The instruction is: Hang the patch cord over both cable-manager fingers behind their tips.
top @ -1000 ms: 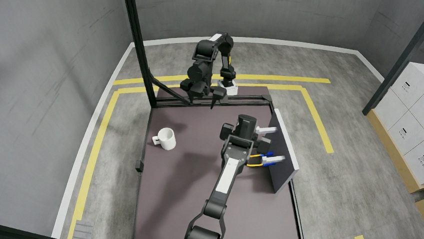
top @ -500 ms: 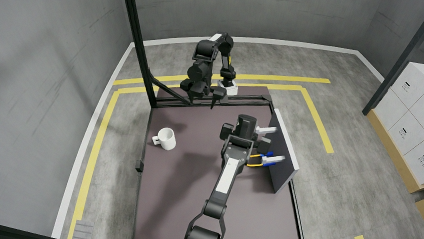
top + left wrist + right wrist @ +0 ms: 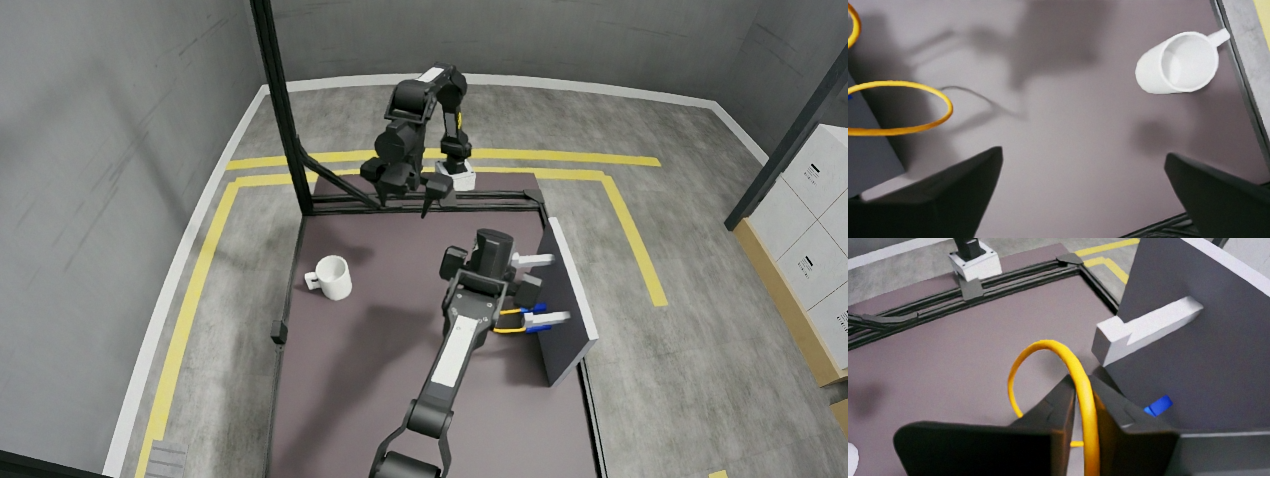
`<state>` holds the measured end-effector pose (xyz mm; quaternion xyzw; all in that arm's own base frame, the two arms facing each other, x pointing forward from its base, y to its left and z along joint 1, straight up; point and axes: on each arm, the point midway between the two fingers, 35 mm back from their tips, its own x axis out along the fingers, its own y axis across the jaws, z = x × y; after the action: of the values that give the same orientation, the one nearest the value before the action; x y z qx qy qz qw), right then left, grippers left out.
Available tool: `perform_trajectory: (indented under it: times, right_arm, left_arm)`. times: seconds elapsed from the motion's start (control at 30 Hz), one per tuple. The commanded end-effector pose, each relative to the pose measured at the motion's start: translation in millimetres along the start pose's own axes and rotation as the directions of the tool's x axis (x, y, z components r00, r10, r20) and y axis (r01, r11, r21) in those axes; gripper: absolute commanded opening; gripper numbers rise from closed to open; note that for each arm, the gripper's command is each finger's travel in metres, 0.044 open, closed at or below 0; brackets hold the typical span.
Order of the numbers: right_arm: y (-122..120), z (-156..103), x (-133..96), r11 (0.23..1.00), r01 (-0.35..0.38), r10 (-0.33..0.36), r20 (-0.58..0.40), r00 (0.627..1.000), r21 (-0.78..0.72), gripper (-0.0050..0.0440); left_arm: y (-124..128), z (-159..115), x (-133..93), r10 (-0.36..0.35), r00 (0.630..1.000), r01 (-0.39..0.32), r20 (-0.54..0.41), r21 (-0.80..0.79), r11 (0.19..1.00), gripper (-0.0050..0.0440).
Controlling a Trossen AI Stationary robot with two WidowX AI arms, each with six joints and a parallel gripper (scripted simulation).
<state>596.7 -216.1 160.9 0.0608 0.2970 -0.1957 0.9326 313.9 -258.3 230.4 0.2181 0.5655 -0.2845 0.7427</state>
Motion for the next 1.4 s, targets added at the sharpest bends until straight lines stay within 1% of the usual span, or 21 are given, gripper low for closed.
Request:
perform_trajectory:
  times: [0.0,0.17,0.2,0.73,1.37]
  right_arm:
    - [-2.2,28.4,-19.7,1.000,-0.002,0.001,0.062,0.998,0.012,0.0025]
    - [-2.7,30.3,-21.4,1.000,-0.002,0.001,0.067,0.998,0.012,0.0025]
    - [-3.0,24.8,-19.3,1.000,-0.001,0.001,0.054,0.999,0.011,0.0025]
    - [-6.9,17.8,-17.3,1.000,-0.001,0.001,0.041,0.999,0.005,0.0025]
    - [-15.8,16.9,-22.3,1.000,-0.002,0.002,0.046,0.999,0.003,0.0025]
  left_arm:
    - [-1.0,-1.3,-8.0,-0.001,1.000,0.001,0.017,0.001,1.000,0.0440]
    - [-1.0,-1.3,-8.0,-0.001,1.000,0.001,0.017,0.001,1.000,0.0440]
    - [-1.0,-1.3,-8.0,-0.001,1.000,0.001,0.017,0.001,1.000,0.0440]
    - [-1.0,-1.3,-8.0,-0.001,1.000,0.001,0.017,0.001,1.000,0.0440]
    - [-1.0,-1.3,-8.0,-0.001,1.000,0.001,0.017,0.001,1.000,0.0440]
